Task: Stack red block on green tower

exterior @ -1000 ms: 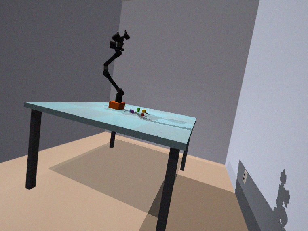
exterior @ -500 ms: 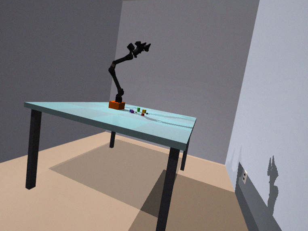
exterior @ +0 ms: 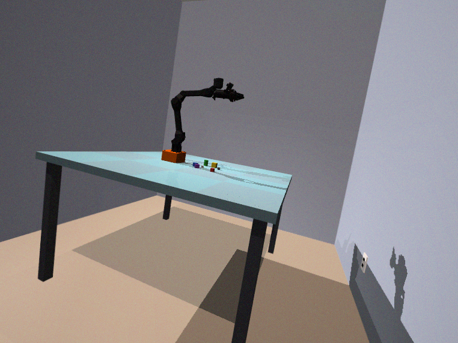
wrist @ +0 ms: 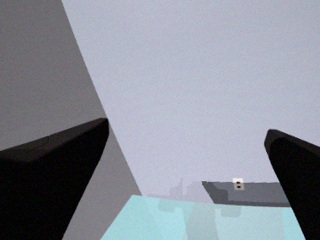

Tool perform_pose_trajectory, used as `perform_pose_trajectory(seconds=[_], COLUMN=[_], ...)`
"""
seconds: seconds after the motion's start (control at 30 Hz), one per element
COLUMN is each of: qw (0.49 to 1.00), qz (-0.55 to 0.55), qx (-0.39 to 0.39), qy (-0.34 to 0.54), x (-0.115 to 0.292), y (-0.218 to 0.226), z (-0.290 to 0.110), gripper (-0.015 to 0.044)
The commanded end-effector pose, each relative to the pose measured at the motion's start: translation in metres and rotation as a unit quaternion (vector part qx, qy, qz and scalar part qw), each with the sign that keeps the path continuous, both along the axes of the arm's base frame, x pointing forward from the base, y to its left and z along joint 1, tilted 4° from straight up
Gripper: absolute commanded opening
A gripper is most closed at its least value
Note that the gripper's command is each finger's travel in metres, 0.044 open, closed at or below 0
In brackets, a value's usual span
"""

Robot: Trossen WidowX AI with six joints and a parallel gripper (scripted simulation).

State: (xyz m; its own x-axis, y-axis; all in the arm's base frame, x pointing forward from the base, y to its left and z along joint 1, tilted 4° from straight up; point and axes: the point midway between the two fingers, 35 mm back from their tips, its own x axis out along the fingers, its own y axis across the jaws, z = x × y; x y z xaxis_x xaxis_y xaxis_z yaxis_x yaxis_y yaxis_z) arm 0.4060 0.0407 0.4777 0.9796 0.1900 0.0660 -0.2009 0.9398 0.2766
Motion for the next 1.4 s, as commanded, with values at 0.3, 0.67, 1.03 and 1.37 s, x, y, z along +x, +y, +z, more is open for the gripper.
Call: perform_pose_trajectory(seconds=[0.3,0.67,1.03,1.37], qw=[0.939,0.783,0.687,0.687], qz=[-0.109,-0.093,-0.046,-0.046], qx=[-0.098,-0.155,-0.154,-0.155], qy=[0.311,0.596,0.708,0.708], x=[0.052,-0.008,-0.069,-0.064], y=[-0.103,-0.175,-0.187,-0.191], z=[-0.201,-0.367,-0.424,-0.454], gripper=[0.0440,0.0440,0.0440,0.0440])
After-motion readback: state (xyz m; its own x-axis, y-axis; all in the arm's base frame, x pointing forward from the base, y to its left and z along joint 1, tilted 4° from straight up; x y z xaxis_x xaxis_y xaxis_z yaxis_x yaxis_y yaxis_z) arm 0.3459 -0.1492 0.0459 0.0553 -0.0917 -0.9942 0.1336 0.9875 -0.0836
